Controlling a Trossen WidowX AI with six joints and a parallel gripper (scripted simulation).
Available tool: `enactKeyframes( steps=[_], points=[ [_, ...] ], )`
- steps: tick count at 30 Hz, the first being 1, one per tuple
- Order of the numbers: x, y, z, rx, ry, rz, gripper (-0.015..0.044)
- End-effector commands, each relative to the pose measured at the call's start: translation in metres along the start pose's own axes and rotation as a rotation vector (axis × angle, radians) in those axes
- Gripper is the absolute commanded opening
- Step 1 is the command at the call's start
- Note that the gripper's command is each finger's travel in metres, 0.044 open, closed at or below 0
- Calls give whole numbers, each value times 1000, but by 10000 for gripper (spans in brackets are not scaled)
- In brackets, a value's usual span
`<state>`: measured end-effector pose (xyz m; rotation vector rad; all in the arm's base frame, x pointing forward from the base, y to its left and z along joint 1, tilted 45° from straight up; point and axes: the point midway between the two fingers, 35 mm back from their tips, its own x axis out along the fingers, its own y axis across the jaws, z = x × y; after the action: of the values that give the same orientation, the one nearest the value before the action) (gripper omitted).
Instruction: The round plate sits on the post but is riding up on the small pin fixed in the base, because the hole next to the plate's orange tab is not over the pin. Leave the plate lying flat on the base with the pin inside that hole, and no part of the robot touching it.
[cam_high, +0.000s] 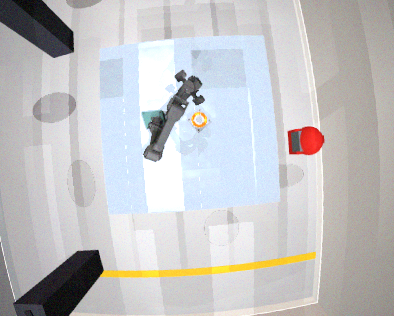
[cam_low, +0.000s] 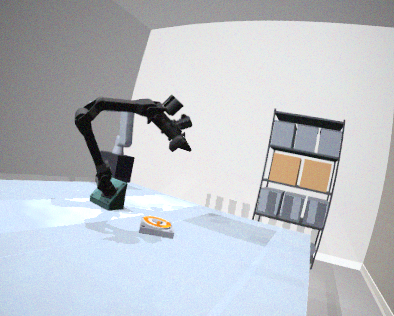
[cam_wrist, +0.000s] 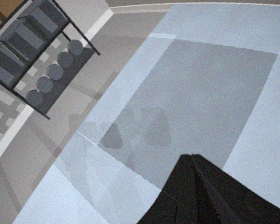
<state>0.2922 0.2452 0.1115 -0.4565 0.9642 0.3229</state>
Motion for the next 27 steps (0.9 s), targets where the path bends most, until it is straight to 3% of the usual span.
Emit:
enactKeyframes(
  steps=[1,11,15,27],
  points=[
    [30,-67,-22,130,193,-198,0],
    [45,-205,-101,346,648,-591,0],
    [40,-233,-123,381,759,-669,0],
    [52,-244,-139,384,768,-676,0]
  ],
)
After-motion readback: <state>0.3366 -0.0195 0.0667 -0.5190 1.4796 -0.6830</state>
